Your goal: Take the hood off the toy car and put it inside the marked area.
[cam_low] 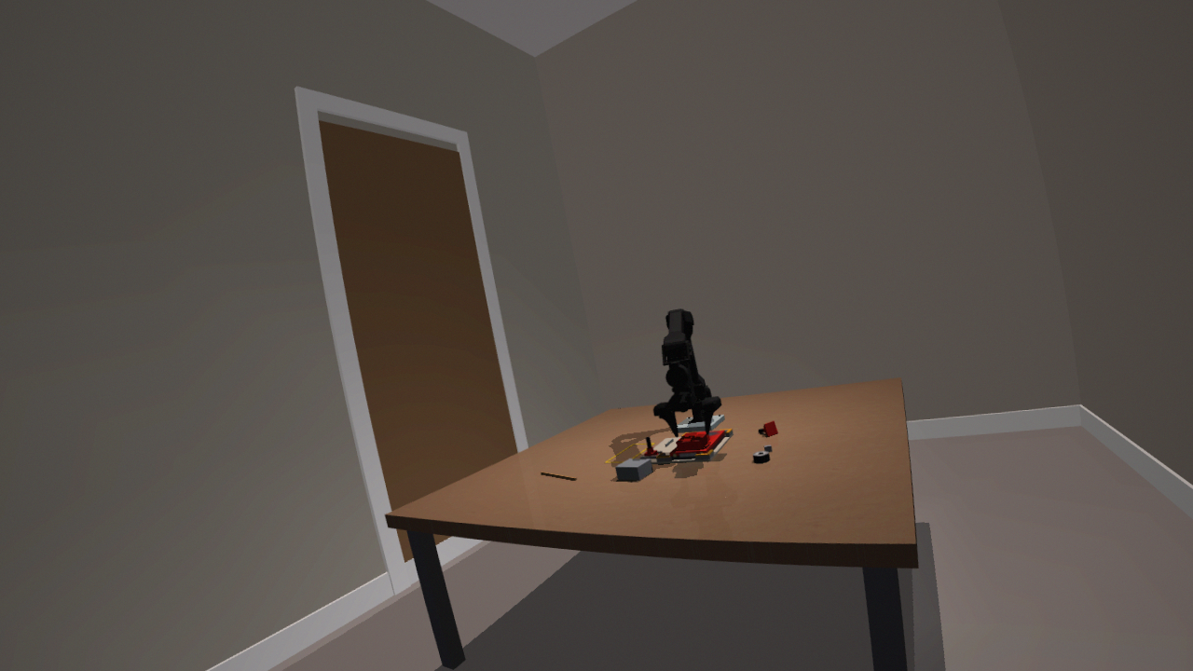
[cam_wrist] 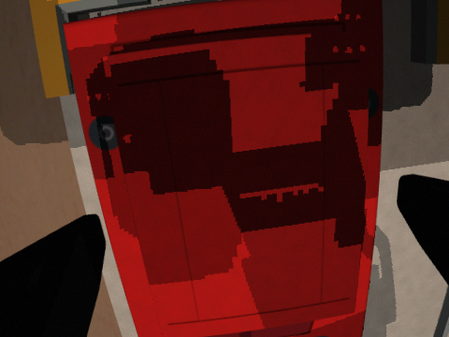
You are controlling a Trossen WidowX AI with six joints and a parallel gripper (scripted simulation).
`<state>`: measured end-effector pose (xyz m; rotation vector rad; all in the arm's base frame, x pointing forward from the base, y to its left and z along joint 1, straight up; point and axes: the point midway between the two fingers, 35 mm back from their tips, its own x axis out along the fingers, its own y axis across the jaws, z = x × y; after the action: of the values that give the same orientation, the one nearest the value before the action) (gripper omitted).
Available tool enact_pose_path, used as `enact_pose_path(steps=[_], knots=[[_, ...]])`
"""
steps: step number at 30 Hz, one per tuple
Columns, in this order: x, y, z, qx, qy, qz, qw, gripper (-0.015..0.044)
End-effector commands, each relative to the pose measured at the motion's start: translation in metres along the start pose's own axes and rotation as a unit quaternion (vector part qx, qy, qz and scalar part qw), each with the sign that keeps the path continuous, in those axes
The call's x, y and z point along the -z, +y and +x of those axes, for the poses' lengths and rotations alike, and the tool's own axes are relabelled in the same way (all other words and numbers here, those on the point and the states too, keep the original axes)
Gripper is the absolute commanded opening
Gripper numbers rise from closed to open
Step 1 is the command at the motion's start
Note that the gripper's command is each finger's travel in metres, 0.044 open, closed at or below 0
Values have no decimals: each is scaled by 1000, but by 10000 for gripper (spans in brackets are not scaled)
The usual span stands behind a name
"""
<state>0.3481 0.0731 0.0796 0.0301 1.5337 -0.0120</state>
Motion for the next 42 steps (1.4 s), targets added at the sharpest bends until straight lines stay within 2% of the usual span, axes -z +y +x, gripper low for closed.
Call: enact_pose_path(steps=[1,39,42], knots=[[1,0,4,-1,3,0,1000,440],[1,0,21,-1,3,0,1000,440],[0,0,18,0,-1,0,1000,361]])
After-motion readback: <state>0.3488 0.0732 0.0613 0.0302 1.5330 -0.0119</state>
